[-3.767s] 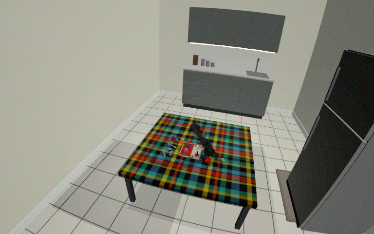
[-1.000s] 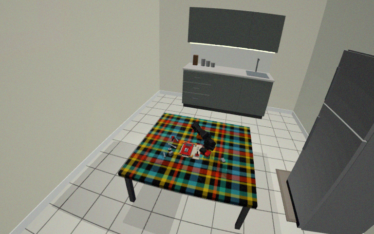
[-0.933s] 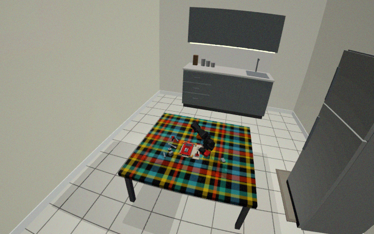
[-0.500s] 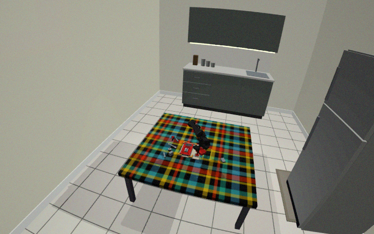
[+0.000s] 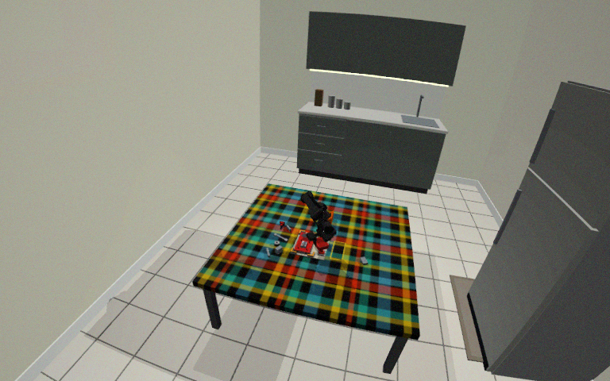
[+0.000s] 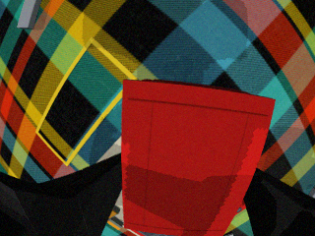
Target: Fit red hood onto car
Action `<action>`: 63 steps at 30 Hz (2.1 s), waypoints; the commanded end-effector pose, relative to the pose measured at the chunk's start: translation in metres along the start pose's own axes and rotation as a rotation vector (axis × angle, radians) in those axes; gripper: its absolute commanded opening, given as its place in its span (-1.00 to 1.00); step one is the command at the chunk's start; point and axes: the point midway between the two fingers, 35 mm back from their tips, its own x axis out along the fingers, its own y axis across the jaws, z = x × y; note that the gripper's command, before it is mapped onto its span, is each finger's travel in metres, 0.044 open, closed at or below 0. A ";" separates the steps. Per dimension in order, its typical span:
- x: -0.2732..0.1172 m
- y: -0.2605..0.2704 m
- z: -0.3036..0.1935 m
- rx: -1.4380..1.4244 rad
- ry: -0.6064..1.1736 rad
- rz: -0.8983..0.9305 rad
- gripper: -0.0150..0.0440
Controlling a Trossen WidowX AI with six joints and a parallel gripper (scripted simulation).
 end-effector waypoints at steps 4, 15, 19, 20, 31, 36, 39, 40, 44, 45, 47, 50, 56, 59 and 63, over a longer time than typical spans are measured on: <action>-0.004 -0.015 -0.020 0.124 -0.008 -0.006 -0.49; -0.003 -0.035 -0.050 0.305 -0.005 -0.007 -0.49; -0.002 -0.041 -0.062 0.370 -0.004 -0.008 -0.49; -0.002 -0.042 -0.064 0.386 -0.004 -0.008 -0.49; 0.001 -0.056 -0.096 0.563 -0.001 -0.013 -0.49; 0.002 -0.061 -0.111 0.644 0.001 -0.015 -0.49; 0.003 -0.062 -0.115 0.667 0.002 -0.016 -0.49; 0.003 -0.062 -0.115 0.667 0.002 -0.016 -0.49; 0.006 -0.061 -0.114 0.668 0.002 -0.016 -0.49; 0.009 -0.061 -0.113 0.668 0.002 -0.016 -0.49; 0.015 -0.061 -0.113 0.668 0.002 -0.017 -0.49; 0.027 -0.062 -0.114 0.668 0.001 -0.017 -0.49; 0.049 -0.061 -0.116 0.668 0.002 -0.018 -0.49; 0.053 -0.060 -0.116 0.668 0.002 -0.018 -0.49; 0.053 -0.060 -0.116 0.668 0.002 -0.018 -0.49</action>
